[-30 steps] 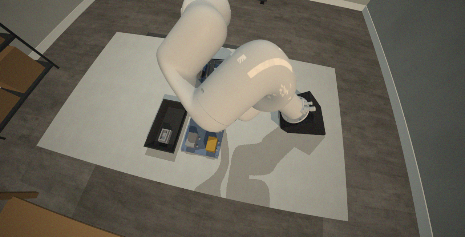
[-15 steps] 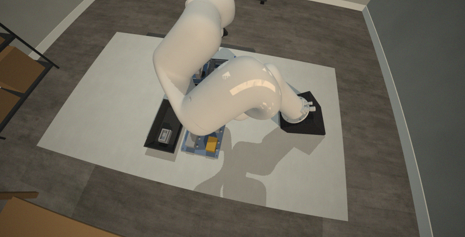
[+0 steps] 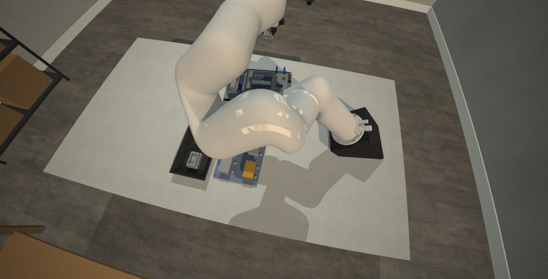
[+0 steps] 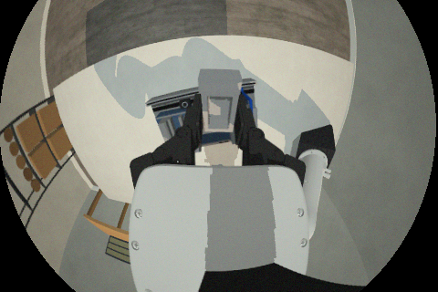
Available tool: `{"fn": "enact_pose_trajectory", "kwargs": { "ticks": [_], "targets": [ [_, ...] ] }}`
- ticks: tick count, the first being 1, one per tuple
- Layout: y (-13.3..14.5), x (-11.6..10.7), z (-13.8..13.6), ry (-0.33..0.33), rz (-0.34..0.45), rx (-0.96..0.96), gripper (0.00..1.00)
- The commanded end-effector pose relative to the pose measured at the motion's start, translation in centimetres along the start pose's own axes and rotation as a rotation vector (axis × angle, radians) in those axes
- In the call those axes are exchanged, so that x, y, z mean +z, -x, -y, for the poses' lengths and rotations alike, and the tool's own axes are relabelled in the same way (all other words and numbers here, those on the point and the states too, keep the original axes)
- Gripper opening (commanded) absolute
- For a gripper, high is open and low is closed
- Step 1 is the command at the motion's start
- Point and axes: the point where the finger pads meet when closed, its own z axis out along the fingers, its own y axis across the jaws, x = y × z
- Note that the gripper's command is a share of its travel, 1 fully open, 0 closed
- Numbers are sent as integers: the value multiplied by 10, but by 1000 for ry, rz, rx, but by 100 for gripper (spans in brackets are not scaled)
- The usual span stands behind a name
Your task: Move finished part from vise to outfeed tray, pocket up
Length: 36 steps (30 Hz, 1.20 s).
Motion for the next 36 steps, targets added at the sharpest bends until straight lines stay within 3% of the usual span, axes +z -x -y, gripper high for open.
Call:
{"fn": "enact_pose_trajectory", "kwargs": {
  "ticks": [1,6,19,21,28,36],
  "targets": [
    [-24,-14,-21,23,-64,31,0],
    [-41,-27,-41,48,-117,60,0],
    [-94,-102,-147,193,-348,207,0],
    [-94,-102,-147,193,-348,207,0],
    [-100,-152,-209,293,-463,298,0],
    [-86,-209,-274,411,-570,403,0]
  ]
}}
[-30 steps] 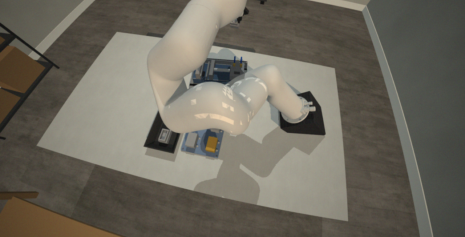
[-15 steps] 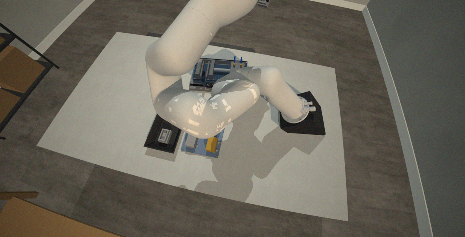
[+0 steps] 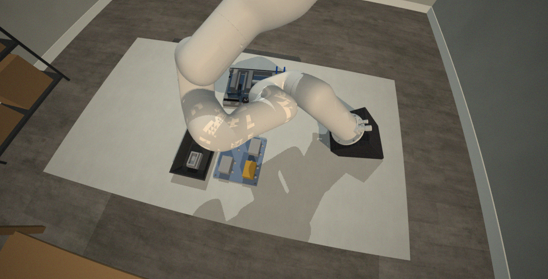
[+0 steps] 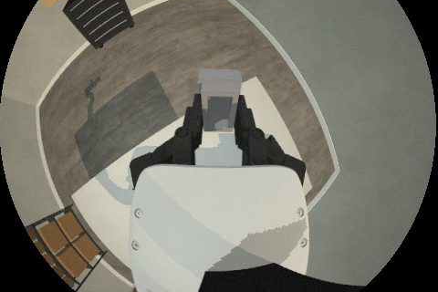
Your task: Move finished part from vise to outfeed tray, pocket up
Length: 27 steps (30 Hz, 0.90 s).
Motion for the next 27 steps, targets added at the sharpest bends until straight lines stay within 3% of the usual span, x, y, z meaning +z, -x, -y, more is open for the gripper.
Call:
{"fn": "enact_pose_trajectory", "kwargs": {
  "ticks": [1,2,13,17,19,27],
  "targets": [
    [-14,-10,-30,43,-42,33,0],
    [-14,-10,-30,43,-42,33,0],
    [-33,-63,-143,241,-172,172,0],
    [-30,-85,-180,313,-207,221,0],
    [-30,-85,-180,313,-207,221,0],
    [-6,-139,-254,473,-266,333,0]
  ]
}}
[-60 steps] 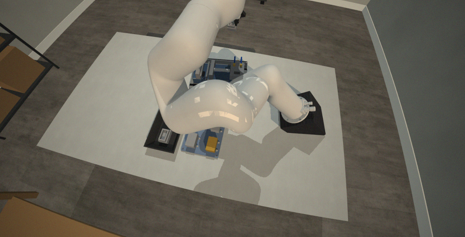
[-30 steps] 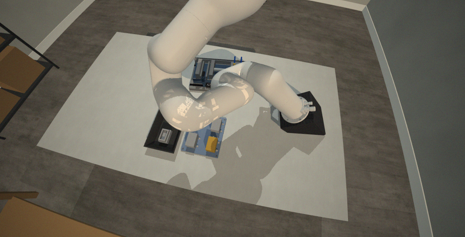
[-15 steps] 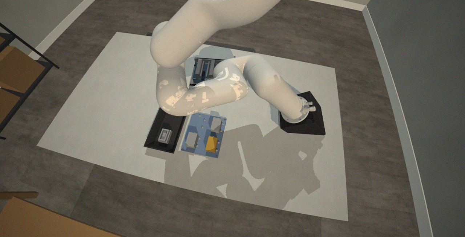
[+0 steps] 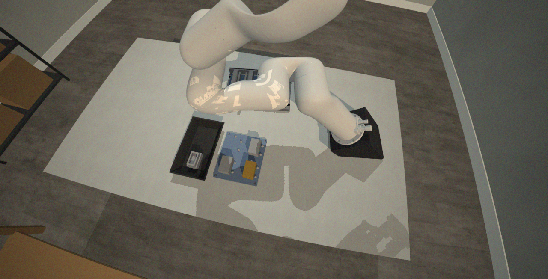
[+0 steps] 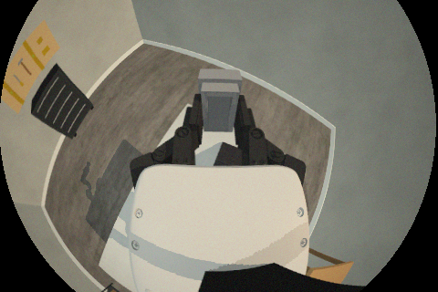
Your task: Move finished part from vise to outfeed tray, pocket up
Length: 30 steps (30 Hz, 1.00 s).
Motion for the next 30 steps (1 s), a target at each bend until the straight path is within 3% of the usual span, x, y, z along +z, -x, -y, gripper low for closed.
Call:
{"fn": "enact_pose_trajectory", "kwargs": {
  "ticks": [1,7,9,14,24,26,30],
  "targets": [
    [-4,-11,-44,73,-27,46,0],
    [2,-33,-105,190,-54,119,0],
    [2,-33,-105,190,-54,119,0],
    [17,-58,-159,301,-68,188,0],
    [64,-113,-242,499,-69,316,0],
    [64,-113,-242,499,-69,316,0],
    [93,-142,-272,587,-58,377,0]
  ]
}}
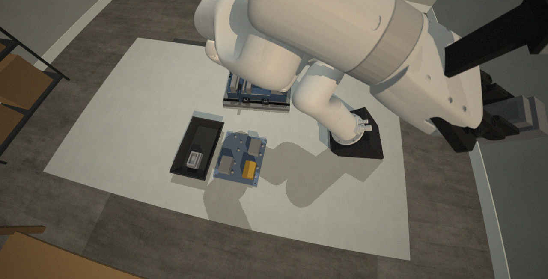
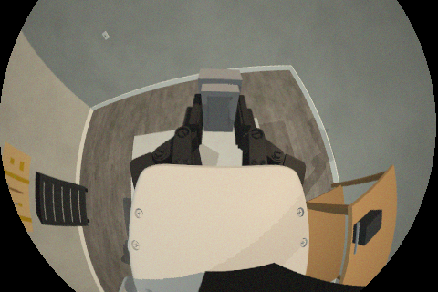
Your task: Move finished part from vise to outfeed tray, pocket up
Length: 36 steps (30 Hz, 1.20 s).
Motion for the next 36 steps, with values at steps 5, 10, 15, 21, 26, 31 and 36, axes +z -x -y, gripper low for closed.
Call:
{"fn": "enact_pose_trajectory", "kwargs": {
  "ticks": [5,10,15,21,26,31,36],
  "targets": [
    [30,-20,-82,159,22,95,0],
    [57,-37,-126,255,49,155,0],
    [81,-54,-157,327,74,202,0],
    [123,-82,-196,433,121,273,0],
    [162,-110,-222,519,169,336,0],
    [190,-130,-235,574,204,378,0],
    [235,-163,-249,655,266,447,0]
  ]
}}
